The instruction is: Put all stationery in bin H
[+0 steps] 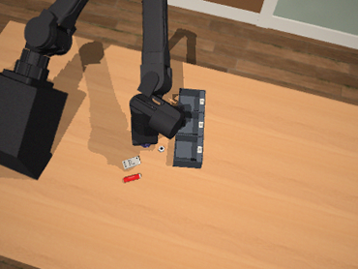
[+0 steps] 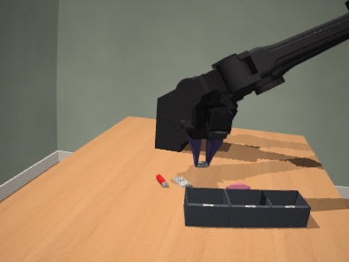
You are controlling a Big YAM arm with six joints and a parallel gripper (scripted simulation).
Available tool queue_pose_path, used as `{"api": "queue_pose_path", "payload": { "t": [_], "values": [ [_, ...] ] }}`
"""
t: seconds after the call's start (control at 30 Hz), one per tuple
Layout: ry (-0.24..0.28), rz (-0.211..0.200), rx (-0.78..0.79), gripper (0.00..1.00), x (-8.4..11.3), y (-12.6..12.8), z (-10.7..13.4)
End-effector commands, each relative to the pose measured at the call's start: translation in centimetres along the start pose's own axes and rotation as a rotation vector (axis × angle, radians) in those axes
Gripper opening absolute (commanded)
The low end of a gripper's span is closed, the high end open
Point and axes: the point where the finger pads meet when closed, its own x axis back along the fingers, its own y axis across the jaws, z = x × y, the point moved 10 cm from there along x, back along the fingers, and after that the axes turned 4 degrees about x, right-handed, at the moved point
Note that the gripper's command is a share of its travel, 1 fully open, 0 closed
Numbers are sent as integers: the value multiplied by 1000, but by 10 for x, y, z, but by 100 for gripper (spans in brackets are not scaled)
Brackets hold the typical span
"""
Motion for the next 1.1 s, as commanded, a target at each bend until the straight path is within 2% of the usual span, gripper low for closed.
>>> {"api": "queue_pose_path", "payload": {
  "t": [0.0, 0.23, 0.27, 0.3, 0.47, 0.63, 0.67, 1.0, 1.07],
  "values": [
    [11, -8, 6, 20, -7, 1, 4],
    [11, -8, 3, 20, -8, 1, 4],
    [-13, 11, 13, 20, 9, -3, -4],
    [-24, 20, 20, 20, 15, -5, -9],
    [-5, 6, 32, 20, 8, -1, -11],
    [-8, 9, 30, 20, 9, -2, -11],
    [-9, 7, 11, 20, 8, -2, -5],
    [-9, 7, 11, 20, 8, -3, -6],
    [-15, 13, 26, 20, 13, -4, -12]
  ]
}}
